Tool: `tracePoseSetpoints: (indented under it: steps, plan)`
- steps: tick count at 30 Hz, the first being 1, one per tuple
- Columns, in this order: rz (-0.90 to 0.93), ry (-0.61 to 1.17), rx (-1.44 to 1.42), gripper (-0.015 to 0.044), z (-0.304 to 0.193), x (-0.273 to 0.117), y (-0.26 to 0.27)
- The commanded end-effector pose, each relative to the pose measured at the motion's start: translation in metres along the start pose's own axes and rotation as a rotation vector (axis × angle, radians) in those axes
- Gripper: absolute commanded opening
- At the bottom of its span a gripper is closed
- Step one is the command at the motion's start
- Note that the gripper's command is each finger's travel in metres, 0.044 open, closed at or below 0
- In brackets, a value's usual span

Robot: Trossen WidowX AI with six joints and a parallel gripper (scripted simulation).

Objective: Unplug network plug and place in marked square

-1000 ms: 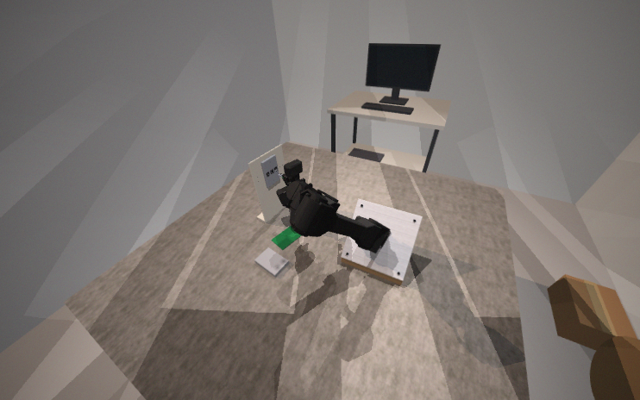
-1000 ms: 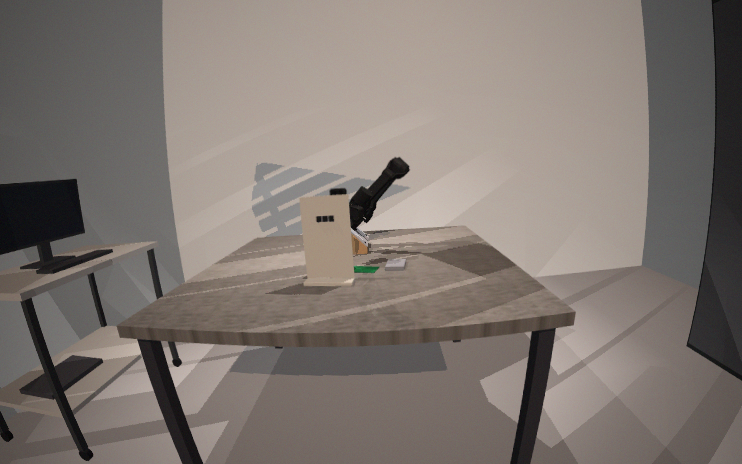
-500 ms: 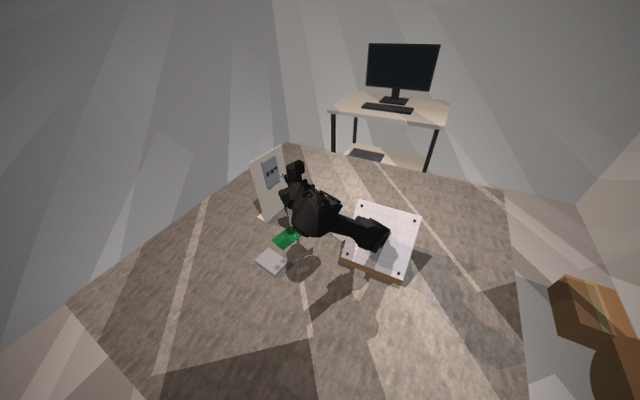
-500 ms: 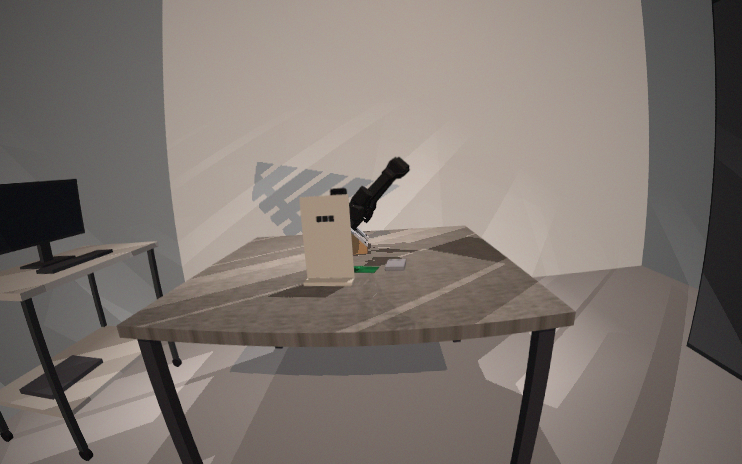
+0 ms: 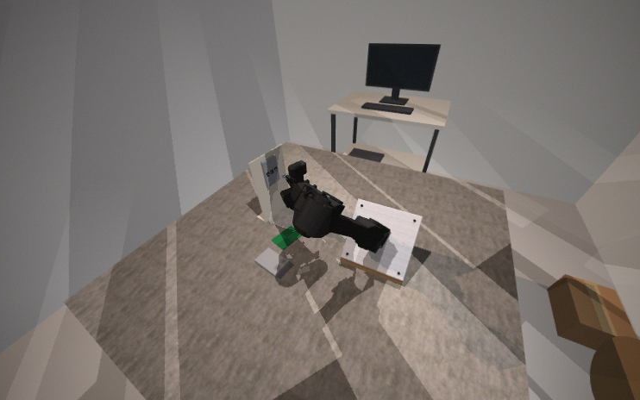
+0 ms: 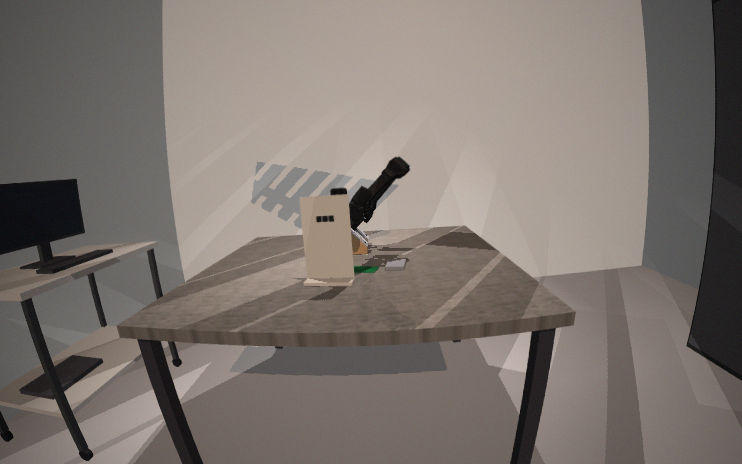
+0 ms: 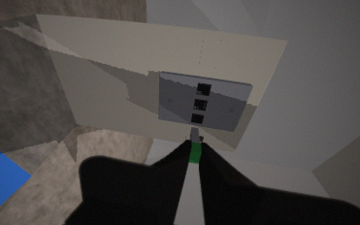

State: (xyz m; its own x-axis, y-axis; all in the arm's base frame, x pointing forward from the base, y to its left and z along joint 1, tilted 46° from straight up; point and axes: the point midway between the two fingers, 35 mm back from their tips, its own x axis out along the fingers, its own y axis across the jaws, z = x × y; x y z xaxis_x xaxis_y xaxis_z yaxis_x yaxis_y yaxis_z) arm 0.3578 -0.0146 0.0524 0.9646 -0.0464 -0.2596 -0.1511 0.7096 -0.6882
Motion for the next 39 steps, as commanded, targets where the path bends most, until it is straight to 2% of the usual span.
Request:
tracePoseSetpoints:
  steps: [1,32,39]
  plan:
    - [0.000,-0.001,-0.001,0.0000,0.000,0.000,-0.003]
    - [0.004,-0.001,-0.010,0.0000,-0.001,-0.022,-0.060]
    - [0.165,0.043,-0.039,0.0000,-0.020,-0.013,-0.031]
